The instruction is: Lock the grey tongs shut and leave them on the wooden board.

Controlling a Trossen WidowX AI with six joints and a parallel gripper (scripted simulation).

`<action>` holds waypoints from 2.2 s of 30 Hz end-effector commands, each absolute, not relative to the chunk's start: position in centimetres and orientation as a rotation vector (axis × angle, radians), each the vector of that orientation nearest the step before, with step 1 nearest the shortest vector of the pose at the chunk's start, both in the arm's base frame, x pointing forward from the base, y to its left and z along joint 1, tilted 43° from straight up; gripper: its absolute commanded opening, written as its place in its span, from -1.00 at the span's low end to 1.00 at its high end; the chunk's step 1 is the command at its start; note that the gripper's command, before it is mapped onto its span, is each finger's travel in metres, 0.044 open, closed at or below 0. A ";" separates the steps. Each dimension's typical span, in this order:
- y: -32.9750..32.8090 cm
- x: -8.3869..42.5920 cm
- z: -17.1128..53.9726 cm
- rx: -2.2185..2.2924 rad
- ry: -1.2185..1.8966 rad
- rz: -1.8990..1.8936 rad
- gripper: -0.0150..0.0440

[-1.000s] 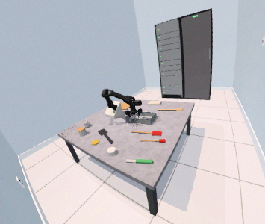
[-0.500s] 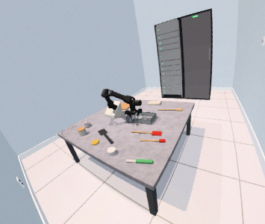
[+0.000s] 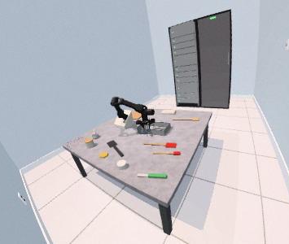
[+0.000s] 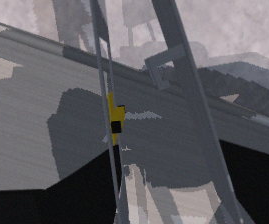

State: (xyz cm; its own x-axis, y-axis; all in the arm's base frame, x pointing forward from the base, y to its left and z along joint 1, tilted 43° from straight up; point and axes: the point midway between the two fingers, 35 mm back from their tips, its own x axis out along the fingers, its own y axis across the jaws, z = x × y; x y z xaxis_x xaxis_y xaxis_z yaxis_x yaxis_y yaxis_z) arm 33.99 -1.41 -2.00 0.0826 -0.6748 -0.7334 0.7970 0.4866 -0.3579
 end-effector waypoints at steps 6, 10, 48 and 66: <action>-1.4 34.0 -2.0 0.151 0.997 -1.104 0.16; -1.4 34.0 -2.0 0.151 0.997 -1.104 0.07; 7.1 33.0 7.0 0.146 1.003 -1.102 -1.00; 8.7 32.7 6.0 0.114 1.031 -1.074 -1.00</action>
State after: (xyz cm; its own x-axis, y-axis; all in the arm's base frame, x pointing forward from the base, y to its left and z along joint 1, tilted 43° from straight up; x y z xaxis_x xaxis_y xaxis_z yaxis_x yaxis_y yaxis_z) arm 32.88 7.46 6.64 0.0781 -0.6773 -0.7315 0.7841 0.4949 -0.3746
